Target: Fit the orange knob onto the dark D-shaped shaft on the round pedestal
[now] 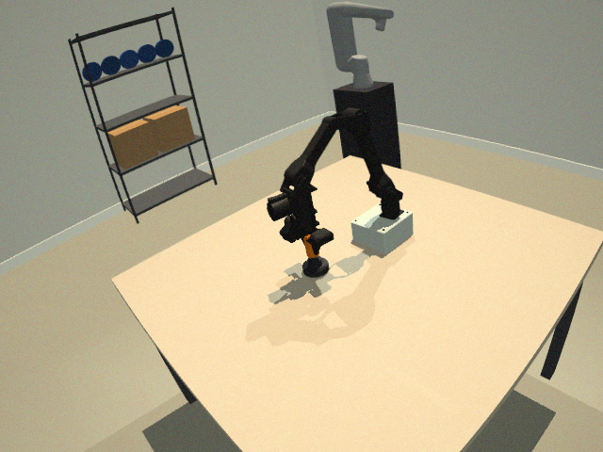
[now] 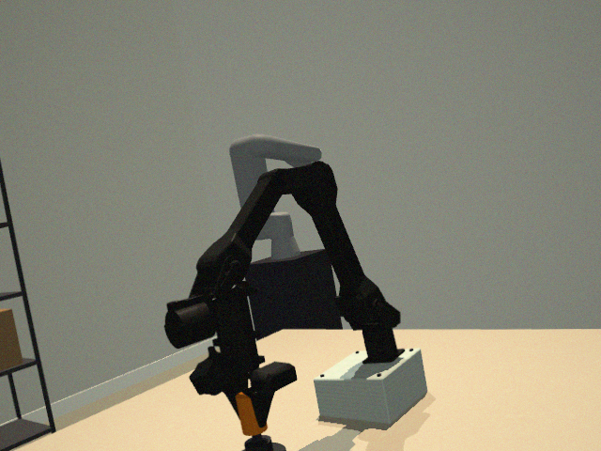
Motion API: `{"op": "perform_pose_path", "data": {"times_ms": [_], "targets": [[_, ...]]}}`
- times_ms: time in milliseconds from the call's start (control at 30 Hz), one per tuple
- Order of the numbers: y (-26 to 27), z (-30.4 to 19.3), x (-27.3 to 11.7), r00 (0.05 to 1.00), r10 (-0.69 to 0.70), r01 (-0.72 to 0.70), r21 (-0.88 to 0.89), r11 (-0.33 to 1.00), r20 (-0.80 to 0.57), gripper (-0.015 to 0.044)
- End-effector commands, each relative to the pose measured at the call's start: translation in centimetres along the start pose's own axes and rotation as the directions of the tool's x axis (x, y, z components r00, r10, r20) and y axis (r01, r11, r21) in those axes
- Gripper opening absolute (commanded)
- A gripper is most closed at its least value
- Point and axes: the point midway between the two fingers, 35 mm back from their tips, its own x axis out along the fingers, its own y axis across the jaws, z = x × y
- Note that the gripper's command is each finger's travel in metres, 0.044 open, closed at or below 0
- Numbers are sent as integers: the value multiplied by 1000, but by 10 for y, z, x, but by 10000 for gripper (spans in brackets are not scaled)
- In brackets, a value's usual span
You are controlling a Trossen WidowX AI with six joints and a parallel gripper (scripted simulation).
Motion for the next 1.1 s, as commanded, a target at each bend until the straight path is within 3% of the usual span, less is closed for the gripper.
{"op": "perform_pose_path", "data": {"times_ms": [0, 900, 1067], "targets": [[0, -3, -2, 1000, 0, 0, 4, 1000, 5, 0], [0, 2, -3, 1000, 0, 0, 4, 1000, 5, 0], [0, 2, -4, 1000, 0, -1, 129, 992, 5, 0]]}}
